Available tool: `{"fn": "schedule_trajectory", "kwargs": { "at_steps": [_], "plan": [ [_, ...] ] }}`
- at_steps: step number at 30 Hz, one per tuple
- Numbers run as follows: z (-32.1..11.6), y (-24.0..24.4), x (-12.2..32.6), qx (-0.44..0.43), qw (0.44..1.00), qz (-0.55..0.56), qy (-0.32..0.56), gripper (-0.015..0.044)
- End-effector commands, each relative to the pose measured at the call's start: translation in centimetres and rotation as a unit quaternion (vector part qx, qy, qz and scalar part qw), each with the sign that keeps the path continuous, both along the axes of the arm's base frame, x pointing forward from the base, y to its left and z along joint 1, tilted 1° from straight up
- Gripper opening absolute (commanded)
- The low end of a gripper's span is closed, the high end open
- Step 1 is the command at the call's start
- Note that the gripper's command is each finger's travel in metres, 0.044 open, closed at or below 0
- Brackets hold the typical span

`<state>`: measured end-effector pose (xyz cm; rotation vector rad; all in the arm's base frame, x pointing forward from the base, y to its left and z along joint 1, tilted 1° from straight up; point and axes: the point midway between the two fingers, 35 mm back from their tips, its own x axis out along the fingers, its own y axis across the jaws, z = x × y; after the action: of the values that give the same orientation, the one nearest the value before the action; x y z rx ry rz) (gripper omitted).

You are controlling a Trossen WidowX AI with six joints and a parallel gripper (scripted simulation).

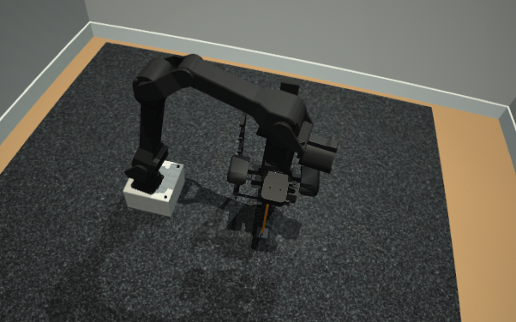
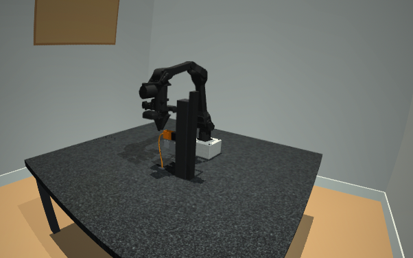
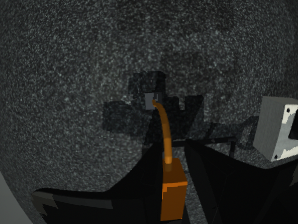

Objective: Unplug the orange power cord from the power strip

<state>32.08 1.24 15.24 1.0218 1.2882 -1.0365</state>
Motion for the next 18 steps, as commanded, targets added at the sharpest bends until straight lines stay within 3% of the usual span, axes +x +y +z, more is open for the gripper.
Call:
{"fn": "schedule_trajectory", "kwargs": {
  "at_steps": [1,6,18],
  "plan": [
    [0.00,0.00,0.00,0.000,1.000,0.000,0.000,0.0026],
    [0.00,0.00,0.00,0.000,1.000,0.000,0.000,0.0157],
    [0.95,-0.06,-0.05,-0.001,1.000,-0.009,-0.006,0.0160]
  ]
}}
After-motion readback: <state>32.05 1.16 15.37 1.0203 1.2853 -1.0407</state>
